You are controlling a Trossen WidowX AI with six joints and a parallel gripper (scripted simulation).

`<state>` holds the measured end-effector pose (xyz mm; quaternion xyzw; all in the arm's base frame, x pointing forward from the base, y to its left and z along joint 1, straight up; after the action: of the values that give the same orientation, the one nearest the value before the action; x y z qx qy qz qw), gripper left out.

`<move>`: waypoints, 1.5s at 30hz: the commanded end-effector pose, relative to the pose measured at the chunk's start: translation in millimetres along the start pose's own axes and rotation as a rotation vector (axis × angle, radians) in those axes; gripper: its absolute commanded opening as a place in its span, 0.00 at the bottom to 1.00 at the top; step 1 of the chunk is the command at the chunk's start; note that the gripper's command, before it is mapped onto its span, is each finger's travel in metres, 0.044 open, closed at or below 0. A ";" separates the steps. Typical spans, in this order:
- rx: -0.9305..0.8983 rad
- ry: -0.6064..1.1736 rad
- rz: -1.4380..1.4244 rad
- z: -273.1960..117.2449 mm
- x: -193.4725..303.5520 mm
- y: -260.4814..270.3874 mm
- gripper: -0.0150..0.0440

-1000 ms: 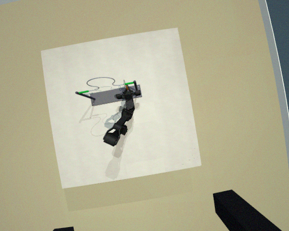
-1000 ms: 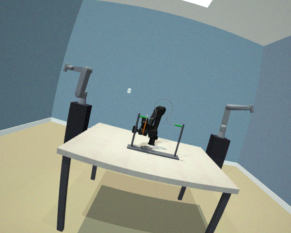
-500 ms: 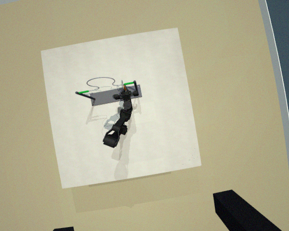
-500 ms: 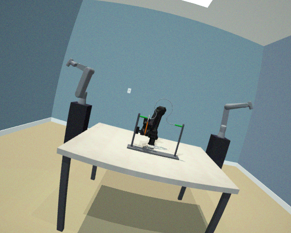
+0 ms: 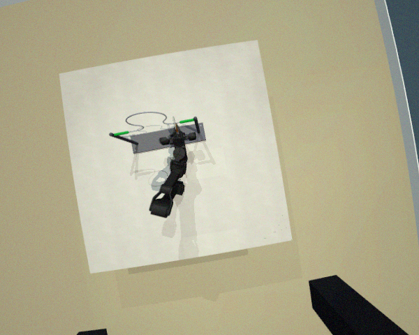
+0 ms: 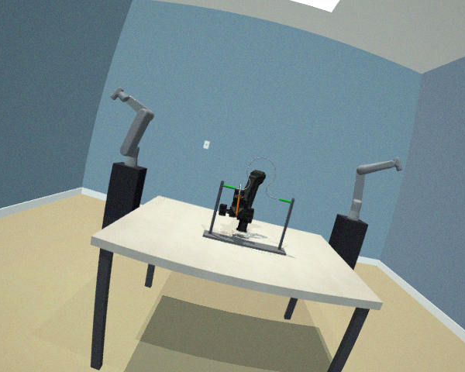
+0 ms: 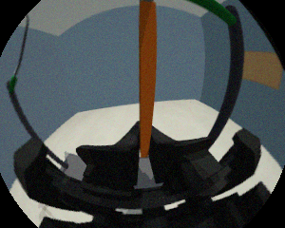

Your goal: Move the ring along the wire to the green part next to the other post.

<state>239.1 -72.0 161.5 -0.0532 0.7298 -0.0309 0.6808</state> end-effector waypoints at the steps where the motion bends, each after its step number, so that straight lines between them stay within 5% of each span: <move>1: -0.001 -0.001 0.051 -0.4 -1.9 9.2 0.00; 21: -0.038 0.001 0.428 -2.9 -30.6 67.7 0.00; 45: -0.321 0.293 0.935 -49.3 -111.3 88.5 0.00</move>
<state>199.7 27.4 251.7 0.1726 0.7623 0.3477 0.5180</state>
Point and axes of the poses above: the point midway between the two fingers, 35 mm back from their tips, its own z axis out along the fingers, its own y axis across the jaws, x = y × z, the point moved 8 cm from there along -z, back along the fingers, and after that the axes turned 12 degrees about -z, right-handed, at the moved point
